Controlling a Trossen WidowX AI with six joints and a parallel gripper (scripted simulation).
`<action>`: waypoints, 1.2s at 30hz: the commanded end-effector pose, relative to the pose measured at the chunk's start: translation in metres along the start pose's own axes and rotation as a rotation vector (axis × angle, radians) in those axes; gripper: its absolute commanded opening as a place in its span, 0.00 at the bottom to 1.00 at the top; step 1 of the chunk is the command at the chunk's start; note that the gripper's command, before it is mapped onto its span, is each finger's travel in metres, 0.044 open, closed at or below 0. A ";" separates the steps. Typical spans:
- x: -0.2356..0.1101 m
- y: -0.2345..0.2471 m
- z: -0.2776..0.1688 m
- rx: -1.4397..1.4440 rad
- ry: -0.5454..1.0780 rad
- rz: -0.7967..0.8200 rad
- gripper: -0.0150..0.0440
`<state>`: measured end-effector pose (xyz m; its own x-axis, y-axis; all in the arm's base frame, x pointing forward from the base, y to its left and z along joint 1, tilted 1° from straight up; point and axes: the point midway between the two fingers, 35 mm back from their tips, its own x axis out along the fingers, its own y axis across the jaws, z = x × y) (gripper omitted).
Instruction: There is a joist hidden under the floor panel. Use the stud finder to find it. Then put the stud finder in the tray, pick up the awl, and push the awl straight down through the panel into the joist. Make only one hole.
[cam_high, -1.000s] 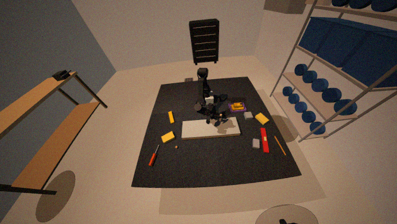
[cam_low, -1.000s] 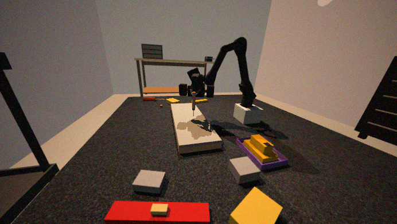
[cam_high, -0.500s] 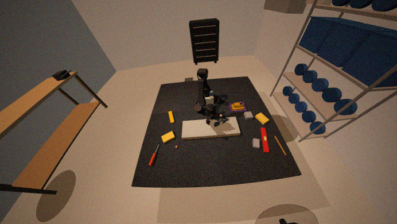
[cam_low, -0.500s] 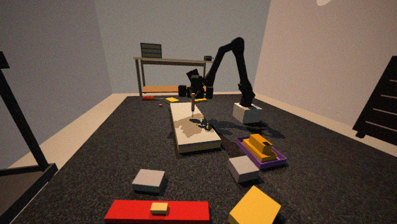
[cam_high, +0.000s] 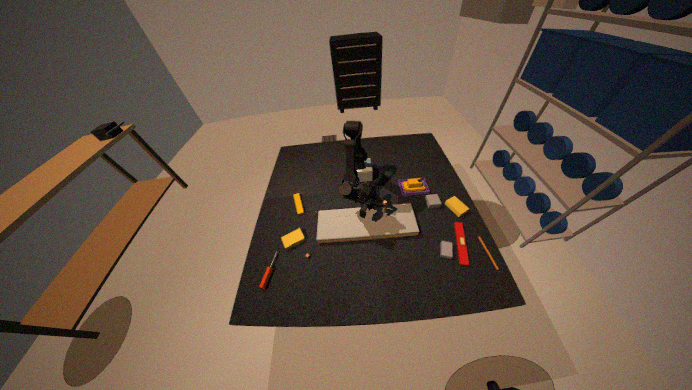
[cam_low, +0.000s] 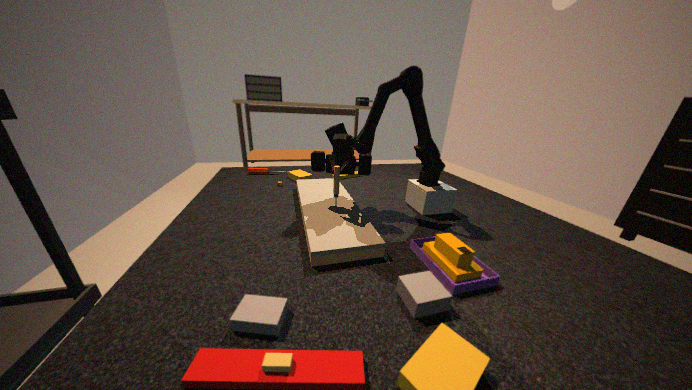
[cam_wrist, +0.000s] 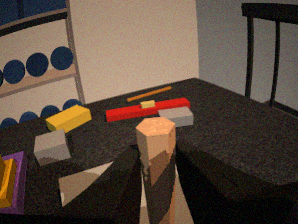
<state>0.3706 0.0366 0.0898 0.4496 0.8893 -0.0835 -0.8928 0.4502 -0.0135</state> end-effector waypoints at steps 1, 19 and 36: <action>0.000 0.001 -0.003 -0.004 -0.002 0.005 0.25; 0.003 0.002 -0.032 -0.004 -0.002 0.005 0.25; 0.003 0.002 -0.036 -0.004 -0.002 0.005 0.25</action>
<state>0.3699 0.0374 0.0549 0.4437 0.8927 -0.0787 -0.8961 0.4434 -0.0218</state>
